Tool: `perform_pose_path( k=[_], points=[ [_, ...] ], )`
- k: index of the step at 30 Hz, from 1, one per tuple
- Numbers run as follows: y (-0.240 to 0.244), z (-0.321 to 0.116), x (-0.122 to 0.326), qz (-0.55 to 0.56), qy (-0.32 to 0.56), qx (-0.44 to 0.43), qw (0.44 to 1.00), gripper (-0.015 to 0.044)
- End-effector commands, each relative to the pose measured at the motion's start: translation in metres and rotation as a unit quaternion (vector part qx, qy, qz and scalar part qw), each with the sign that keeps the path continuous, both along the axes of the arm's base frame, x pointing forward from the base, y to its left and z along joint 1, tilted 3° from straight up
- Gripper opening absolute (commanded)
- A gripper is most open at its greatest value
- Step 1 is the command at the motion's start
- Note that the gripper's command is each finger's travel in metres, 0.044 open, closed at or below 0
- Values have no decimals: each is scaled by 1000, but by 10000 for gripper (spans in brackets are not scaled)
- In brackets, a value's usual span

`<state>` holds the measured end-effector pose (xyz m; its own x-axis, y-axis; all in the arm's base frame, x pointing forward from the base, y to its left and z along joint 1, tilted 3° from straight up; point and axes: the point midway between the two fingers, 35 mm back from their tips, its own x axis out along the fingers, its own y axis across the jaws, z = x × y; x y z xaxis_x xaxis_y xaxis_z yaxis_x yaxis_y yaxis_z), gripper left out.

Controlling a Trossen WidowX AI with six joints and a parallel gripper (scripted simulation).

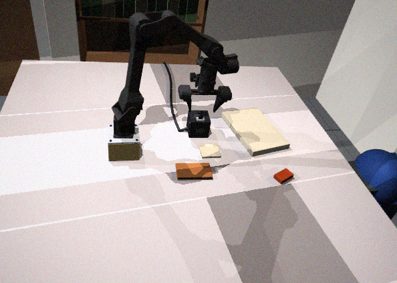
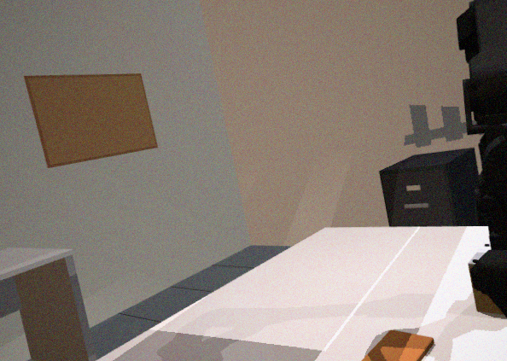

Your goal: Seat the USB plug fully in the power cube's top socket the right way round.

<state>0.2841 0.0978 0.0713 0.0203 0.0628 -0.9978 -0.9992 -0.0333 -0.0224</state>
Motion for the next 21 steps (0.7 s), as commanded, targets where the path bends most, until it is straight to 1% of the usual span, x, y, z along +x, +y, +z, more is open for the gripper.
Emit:
perform_pose_path(
  k=[1,15,18,21],
  points=[
    [0,0,0,0,0,0,1000,387],
    [0,0,0,0,0,0,1000,20],
    [0,0,0,0,0,0,1000,0],
    [0,0,0,0,0,0,1000,0]
  ],
)
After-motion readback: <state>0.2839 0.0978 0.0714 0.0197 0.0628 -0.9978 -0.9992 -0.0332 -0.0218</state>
